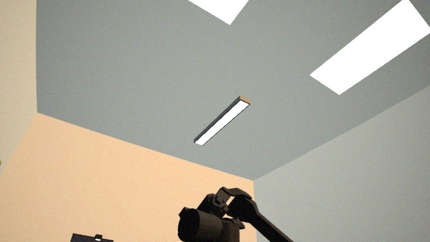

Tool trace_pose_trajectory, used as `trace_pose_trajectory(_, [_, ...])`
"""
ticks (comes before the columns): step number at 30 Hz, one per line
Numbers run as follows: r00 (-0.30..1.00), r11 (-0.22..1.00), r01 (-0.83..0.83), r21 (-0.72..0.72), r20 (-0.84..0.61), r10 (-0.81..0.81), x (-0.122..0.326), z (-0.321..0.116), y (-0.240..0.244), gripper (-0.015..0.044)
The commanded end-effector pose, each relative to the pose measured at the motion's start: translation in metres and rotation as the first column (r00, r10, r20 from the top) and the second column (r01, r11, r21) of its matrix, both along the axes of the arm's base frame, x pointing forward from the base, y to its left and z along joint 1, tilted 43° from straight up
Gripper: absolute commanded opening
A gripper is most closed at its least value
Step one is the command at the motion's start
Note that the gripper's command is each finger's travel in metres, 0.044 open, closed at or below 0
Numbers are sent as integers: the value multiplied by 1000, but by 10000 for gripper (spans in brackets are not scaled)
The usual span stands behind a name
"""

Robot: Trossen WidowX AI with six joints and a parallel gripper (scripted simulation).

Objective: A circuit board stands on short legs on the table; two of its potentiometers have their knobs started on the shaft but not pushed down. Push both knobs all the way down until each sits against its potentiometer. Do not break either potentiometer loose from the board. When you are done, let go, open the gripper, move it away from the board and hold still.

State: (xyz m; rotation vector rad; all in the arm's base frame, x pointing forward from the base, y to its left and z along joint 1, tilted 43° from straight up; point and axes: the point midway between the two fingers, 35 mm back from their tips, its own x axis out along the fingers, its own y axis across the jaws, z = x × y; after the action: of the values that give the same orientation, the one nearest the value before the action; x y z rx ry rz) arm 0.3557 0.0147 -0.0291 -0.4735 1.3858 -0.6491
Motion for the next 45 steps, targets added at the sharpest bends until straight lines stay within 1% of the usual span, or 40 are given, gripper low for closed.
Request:
trace_pose_trajectory(1, [1000,1000,-3,-3,-3,3,0,0,0,0])
trace_pose_trajectory(45, [1000,1000,-3,-3,-3,2,0,-4,-4,0])
